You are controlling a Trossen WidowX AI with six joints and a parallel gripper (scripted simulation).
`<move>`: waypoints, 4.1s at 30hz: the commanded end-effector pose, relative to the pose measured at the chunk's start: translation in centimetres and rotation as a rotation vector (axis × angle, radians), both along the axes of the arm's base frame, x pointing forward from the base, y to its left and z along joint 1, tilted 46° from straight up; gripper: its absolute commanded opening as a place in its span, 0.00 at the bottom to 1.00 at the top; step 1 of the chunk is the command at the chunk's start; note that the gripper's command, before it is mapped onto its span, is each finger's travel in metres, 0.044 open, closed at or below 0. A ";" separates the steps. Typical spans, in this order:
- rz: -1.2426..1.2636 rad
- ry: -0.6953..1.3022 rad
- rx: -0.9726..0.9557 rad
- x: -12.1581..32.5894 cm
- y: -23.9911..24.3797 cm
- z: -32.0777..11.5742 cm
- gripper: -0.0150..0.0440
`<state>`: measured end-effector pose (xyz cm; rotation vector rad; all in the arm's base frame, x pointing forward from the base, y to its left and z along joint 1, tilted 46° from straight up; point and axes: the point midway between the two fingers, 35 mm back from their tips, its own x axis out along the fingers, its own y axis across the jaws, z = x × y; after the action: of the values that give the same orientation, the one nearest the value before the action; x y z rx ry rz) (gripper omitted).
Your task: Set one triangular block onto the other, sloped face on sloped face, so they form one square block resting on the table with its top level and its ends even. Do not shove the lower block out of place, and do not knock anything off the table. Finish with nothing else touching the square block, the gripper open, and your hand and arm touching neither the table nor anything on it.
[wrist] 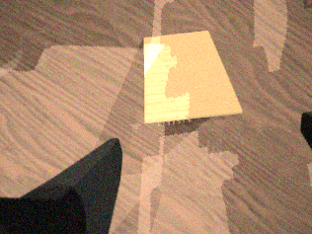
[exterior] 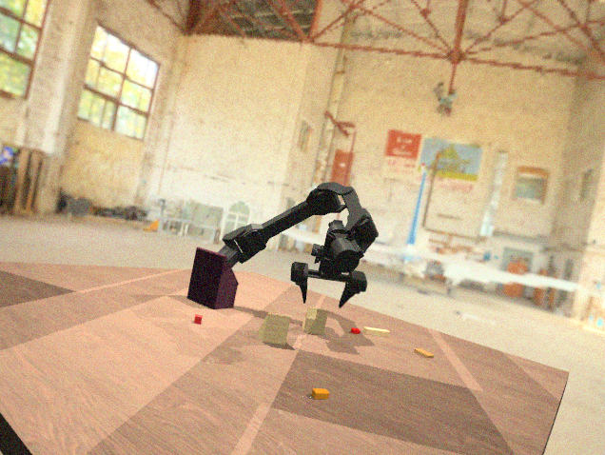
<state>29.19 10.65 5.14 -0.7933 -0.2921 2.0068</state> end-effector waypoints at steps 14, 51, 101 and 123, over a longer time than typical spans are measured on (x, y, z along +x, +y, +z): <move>0.003 0.027 -0.001 -1.0 2.4 -1.2 1.00; 0.024 0.075 0.002 -3.6 6.3 -3.2 0.82; -0.299 -0.308 -0.488 -6.0 6.1 1.0 0.25; -0.583 -0.636 -0.894 -8.9 8.0 3.3 0.25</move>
<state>20.58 18.36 8.03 -1.7668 0.4419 1.3139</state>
